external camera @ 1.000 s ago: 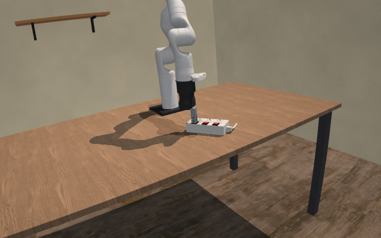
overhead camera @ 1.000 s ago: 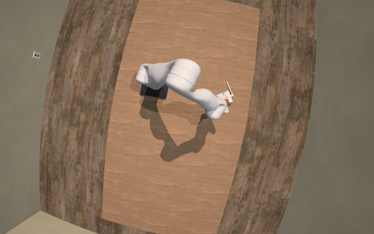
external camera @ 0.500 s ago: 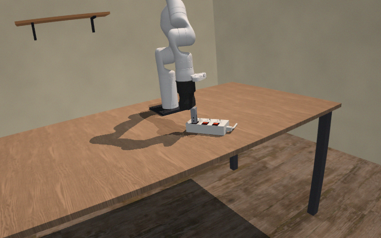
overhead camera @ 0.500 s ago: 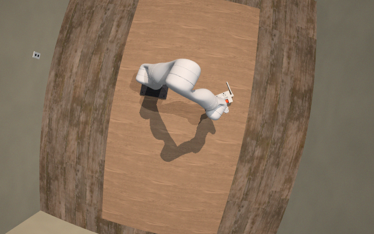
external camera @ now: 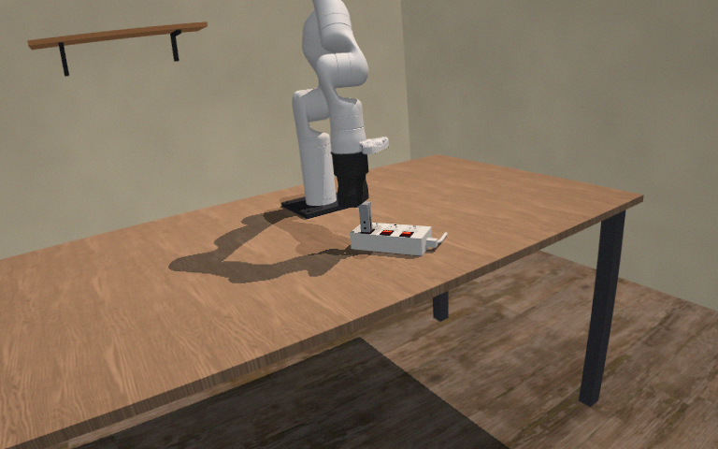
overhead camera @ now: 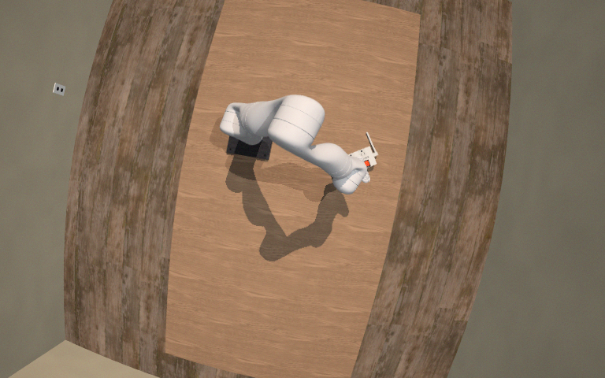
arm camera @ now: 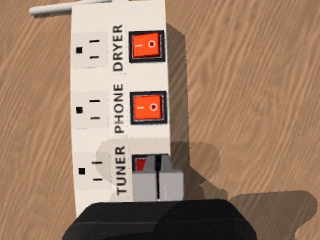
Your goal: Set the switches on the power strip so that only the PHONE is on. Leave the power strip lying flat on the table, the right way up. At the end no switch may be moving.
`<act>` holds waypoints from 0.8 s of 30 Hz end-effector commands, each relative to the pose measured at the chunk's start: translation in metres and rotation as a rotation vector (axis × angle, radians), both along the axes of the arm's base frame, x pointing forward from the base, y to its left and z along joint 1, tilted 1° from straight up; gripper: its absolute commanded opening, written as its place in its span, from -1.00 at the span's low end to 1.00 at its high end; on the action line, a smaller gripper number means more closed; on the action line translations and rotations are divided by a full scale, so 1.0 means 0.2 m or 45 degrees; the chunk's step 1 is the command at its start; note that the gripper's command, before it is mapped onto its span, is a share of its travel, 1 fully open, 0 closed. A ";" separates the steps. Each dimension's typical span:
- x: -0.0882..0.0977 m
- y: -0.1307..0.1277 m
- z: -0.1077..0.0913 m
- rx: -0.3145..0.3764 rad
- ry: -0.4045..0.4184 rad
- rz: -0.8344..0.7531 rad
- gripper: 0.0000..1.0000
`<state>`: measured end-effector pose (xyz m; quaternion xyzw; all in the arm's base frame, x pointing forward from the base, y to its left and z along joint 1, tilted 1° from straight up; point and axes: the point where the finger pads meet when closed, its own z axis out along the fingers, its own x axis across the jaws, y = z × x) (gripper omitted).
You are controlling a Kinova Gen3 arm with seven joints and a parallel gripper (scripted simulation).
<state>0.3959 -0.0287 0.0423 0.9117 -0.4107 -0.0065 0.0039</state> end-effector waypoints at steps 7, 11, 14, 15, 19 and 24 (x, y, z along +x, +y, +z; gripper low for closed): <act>0.00 0.00 -0.01 0.000 0.001 0.000 -1.00; 0.00 0.00 -0.01 0.000 0.001 0.000 -1.00; 0.00 0.00 -0.01 0.000 0.001 0.000 -1.00; 0.00 0.00 0.00 0.000 0.001 0.000 -1.00; 0.00 0.00 0.02 0.000 0.001 0.000 -1.00; 0.00 0.00 0.09 0.000 0.001 0.000 -1.00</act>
